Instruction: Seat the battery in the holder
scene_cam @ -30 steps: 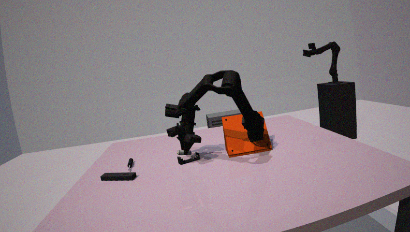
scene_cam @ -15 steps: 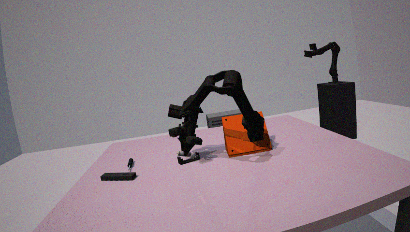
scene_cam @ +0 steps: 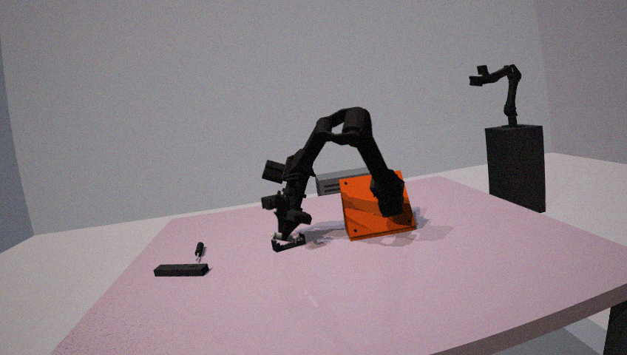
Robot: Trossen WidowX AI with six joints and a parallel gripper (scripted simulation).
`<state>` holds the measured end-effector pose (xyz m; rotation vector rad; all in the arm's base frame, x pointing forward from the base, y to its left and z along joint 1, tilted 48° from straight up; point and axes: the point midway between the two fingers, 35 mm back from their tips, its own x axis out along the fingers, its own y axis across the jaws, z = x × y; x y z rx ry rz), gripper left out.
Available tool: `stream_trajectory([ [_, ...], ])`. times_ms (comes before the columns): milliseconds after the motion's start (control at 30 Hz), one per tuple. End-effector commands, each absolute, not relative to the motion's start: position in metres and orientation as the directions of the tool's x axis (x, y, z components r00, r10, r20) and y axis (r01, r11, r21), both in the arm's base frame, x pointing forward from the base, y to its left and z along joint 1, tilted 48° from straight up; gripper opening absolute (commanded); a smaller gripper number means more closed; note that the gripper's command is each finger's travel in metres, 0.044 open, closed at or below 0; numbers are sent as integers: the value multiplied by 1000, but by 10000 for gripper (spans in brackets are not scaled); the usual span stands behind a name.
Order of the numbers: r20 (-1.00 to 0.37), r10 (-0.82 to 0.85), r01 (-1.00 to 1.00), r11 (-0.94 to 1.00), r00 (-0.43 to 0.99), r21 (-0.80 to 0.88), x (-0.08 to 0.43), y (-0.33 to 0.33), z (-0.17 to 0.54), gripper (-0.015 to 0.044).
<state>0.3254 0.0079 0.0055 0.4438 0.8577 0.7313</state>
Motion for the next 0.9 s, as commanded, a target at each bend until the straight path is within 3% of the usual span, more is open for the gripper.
stream_trajectory([
  [0,-506,733,-394,675,455,624,324,9,6,68],
  [867,-466,720,-387,679,514,623,310,13,1,68],
])
